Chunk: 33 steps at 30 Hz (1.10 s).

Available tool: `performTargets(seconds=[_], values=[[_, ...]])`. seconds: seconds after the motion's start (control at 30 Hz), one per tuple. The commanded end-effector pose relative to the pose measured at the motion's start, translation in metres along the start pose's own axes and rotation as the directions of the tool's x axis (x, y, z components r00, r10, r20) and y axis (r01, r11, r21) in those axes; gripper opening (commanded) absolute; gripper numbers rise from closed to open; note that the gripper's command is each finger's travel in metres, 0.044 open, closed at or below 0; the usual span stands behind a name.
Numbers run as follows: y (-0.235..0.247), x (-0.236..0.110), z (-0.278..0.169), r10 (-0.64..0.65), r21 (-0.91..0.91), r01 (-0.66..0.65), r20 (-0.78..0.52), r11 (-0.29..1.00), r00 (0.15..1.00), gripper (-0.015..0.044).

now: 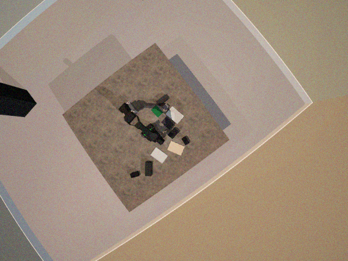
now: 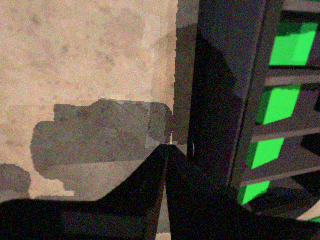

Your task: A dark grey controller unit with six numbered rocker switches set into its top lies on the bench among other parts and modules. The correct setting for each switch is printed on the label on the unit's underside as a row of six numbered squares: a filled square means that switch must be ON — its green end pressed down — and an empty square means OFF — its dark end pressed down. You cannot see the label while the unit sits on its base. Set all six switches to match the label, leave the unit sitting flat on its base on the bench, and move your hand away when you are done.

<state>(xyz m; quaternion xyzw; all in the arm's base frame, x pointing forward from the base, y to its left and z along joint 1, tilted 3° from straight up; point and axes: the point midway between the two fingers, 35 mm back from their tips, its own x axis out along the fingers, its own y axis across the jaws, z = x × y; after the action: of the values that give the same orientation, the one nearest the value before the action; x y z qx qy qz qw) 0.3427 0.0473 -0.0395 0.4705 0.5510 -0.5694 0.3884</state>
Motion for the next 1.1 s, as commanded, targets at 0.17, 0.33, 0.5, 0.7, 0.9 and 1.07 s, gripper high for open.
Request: performTargets(seconds=[0.17,0.33,0.5,0.7,0.9,1.07], values=[[-0.015,0.006,0.001,-0.021,0.007,0.021,0.001,1.000,1.000,0.0000],[-0.021,0.008,0.001,-0.022,0.007,0.022,0.001,1.000,1.000,0.0000],[-0.027,0.010,0.001,-0.022,0.007,0.022,0.001,1.000,1.000,0.0000],[-0.035,0.012,0.001,-0.023,0.007,0.023,0.001,1.000,1.000,0.0000],[-0.042,0.014,0.001,-0.024,0.007,0.024,0.001,1.000,1.000,0.0000],[-0.046,0.016,0.001,-0.024,0.007,0.024,0.001,1.000,1.000,0.0000]])
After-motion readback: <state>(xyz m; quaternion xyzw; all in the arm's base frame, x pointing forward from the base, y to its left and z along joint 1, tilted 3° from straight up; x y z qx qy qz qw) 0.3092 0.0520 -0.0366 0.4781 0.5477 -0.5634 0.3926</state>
